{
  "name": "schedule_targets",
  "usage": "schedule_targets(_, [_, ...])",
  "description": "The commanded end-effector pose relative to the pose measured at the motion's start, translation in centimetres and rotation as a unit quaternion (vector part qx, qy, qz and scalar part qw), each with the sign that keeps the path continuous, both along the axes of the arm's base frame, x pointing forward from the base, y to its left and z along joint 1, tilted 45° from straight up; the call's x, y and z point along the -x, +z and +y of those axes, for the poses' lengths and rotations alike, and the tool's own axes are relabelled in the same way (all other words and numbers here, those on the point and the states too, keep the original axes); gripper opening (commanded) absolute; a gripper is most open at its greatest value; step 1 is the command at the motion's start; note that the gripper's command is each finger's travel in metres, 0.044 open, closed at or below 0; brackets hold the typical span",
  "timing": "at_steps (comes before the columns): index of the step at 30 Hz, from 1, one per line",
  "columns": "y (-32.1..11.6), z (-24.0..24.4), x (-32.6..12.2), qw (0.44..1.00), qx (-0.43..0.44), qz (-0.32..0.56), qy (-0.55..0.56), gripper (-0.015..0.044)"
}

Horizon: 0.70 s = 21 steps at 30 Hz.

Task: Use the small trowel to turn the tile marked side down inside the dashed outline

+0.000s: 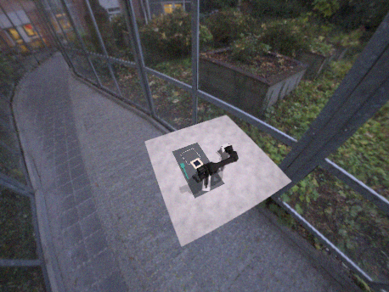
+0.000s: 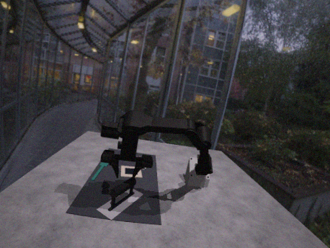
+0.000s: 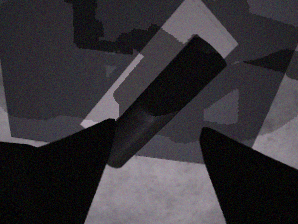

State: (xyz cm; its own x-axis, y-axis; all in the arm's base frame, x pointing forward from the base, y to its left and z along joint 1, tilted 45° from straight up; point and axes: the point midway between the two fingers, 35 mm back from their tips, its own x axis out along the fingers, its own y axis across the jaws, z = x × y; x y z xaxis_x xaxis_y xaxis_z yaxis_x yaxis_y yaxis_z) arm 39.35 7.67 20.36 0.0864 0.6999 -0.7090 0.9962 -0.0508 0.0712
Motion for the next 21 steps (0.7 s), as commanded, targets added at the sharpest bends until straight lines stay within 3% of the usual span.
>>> schedule_targets(1, [0.0, -0.02, -0.01, 0.998, -0.006, 0.045, -0.045, 0.027])
schedule_targets(15, [0.05, -0.08, -0.07, 0.954, -0.026, 0.21, -0.211, 0.027])
schedule_targets(21, [0.03, -0.06, -0.08, 0.951, -0.026, 0.218, -0.219, 0.027])
